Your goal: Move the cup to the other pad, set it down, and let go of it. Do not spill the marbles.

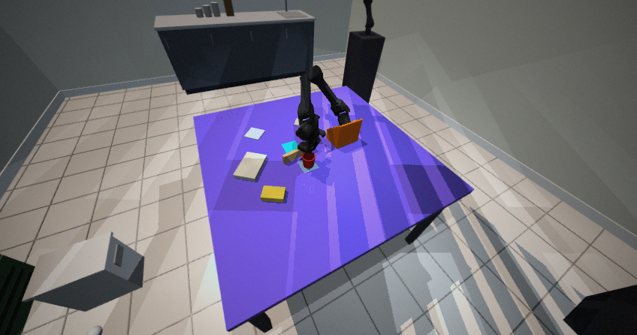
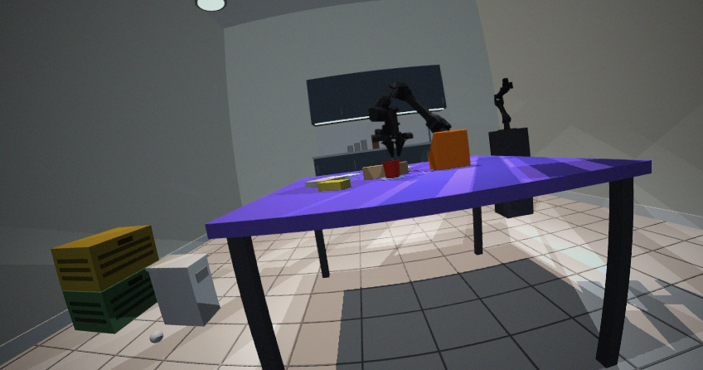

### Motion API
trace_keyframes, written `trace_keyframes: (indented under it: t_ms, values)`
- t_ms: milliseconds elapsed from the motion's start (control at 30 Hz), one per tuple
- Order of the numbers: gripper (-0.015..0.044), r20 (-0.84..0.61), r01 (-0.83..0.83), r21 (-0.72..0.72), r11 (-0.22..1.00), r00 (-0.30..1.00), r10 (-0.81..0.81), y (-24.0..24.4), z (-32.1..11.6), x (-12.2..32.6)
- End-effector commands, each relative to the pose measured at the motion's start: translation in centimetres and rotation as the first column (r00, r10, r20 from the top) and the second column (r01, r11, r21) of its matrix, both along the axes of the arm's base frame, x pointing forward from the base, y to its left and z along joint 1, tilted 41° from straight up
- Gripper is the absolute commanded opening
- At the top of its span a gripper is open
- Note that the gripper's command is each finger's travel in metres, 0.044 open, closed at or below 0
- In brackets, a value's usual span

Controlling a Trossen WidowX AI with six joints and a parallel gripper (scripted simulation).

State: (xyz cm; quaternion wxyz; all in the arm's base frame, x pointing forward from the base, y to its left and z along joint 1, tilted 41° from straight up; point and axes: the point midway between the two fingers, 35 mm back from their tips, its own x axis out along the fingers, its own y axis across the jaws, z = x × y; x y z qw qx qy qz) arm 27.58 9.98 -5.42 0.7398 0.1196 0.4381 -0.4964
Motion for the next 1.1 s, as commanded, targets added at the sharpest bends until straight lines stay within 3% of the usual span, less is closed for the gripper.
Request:
trace_keyframes:
  t_ms: [0,1067]
  values:
    - [0.0148,-0.007,-0.002,-0.01,1.0,1.0,0.002,-0.7,-0.7,0.0]
    - [0.0148,-0.007,-0.001,-0.014,1.0,1.0,0.001,-3.6,-4.0,0.3]
